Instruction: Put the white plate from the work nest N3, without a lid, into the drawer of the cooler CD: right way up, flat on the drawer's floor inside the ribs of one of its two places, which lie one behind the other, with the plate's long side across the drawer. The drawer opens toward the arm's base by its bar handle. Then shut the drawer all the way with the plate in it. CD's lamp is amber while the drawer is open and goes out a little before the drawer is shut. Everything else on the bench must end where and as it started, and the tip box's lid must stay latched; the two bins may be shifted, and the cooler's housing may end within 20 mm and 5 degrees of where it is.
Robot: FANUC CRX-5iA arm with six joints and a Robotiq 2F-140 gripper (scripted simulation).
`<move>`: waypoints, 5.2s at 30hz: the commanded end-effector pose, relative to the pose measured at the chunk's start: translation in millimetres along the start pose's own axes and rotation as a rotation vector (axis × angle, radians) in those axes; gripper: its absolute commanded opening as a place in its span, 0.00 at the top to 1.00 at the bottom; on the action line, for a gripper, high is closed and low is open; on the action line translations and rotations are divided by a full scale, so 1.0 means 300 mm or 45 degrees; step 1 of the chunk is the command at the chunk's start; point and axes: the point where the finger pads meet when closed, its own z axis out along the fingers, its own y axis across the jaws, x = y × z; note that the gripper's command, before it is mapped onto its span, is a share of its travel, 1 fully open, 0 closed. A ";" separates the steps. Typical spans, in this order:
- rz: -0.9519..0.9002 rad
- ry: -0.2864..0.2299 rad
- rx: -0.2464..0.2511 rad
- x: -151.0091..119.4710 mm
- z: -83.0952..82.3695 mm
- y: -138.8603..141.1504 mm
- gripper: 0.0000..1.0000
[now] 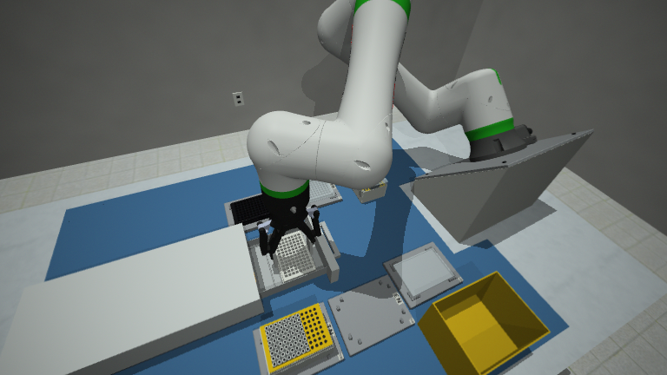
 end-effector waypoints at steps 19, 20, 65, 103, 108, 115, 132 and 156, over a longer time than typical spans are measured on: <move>0.000 0.000 0.001 0.000 0.002 0.001 1.00; 0.000 0.000 0.001 0.000 0.002 0.001 1.00; 0.000 0.000 0.001 0.000 0.002 -0.001 1.00; 0.000 0.000 0.001 0.000 0.002 -0.001 1.00; 0.000 0.000 0.001 0.000 0.002 -0.001 1.00; 0.000 0.000 0.001 0.000 0.002 -0.001 0.34; 0.000 0.000 0.001 0.000 0.002 -0.001 0.34; 0.000 0.000 0.001 0.000 0.002 -0.001 0.34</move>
